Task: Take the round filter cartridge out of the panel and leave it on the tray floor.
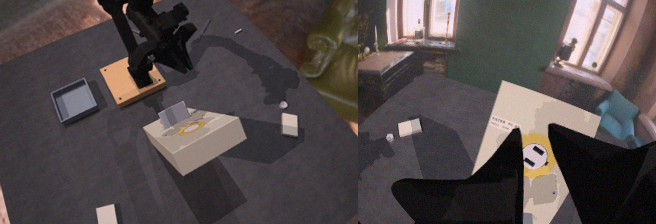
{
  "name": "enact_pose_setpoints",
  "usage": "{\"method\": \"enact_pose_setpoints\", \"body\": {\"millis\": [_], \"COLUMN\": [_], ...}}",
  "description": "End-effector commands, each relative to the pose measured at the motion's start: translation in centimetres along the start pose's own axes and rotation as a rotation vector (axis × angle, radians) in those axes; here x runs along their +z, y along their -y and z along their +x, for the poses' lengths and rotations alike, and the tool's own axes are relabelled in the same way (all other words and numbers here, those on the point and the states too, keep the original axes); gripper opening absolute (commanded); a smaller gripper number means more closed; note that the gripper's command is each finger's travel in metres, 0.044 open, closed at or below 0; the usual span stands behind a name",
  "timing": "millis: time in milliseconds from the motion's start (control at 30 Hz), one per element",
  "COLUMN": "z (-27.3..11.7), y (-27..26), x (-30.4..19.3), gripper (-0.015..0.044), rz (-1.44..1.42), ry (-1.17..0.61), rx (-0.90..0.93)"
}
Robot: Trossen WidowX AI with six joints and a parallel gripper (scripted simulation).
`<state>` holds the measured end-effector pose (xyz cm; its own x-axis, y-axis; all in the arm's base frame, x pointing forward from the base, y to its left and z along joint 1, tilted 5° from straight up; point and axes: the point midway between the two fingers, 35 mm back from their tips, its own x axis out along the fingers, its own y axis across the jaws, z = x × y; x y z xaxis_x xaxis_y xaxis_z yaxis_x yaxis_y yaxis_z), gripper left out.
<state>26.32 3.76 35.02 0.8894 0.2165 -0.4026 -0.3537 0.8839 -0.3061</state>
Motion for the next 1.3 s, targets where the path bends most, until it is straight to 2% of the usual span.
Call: {"method": "enact_pose_setpoints", "body": {"millis": [0, 167, 833, 1267], "z": [4.6, 5.7, 5.7, 7.6], "y": [0.7, 0.8, 0.9, 1.1], "x": [-6.0, -8.0, -8.0, -8.5], "gripper": [0.0093, 0.0093, 0.0093, 0.0093], "rz": [-0.62, -0.839, -0.845, -0.845], "ry": [-0.25, -0.332, -0.334, -0.333], "rx": [0.013, 0.054, 0.055, 0.054]}}
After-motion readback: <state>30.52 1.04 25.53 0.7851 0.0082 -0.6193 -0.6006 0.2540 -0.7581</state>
